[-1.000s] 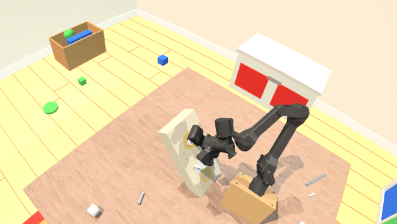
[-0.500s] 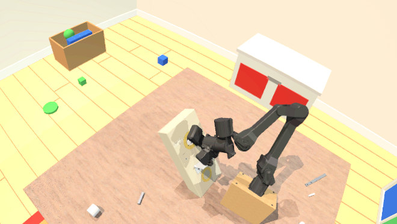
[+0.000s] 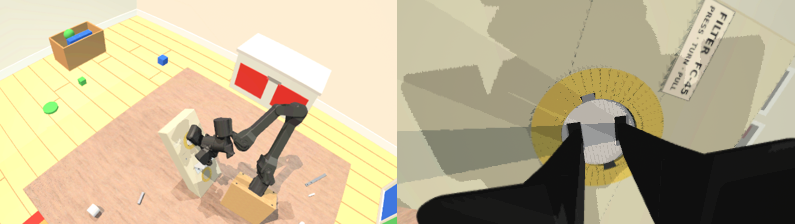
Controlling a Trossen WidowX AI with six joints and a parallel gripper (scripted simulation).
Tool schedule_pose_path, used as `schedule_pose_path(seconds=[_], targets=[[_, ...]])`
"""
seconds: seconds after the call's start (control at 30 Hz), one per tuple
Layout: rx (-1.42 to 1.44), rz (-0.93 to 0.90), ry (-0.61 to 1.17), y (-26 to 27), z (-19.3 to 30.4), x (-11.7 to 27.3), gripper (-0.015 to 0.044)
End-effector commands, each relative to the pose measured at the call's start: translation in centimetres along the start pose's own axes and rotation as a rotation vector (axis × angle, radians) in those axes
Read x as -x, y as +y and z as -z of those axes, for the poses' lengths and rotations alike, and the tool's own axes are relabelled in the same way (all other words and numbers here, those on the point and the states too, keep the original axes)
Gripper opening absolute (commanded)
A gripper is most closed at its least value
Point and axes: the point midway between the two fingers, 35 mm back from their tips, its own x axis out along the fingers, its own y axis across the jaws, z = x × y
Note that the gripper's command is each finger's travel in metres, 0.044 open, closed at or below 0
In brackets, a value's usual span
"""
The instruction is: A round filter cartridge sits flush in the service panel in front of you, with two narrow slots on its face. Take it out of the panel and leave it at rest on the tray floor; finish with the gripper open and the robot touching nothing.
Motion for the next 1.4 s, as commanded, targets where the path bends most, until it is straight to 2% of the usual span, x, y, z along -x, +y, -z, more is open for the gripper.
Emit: schedule_pose_path(seconds=[0.0,0.63,0.93,1.0,1.37], targets=[[0.003,0.004,-0.003,-0.07,-0.05,-0.31,0.0111],[0.003,0.004,-0.003,-0.07,-0.05,-1.06,0.0111],[0.001,0.002,0.003,-0.05,-0.02,-0.78,0.0051],[0.001,0.002,0.003,-0.05,-0.02,-0.78,0.0],[-0.268,0.003,-0.003,-0.07,-0.04,-1.08,0.0]])
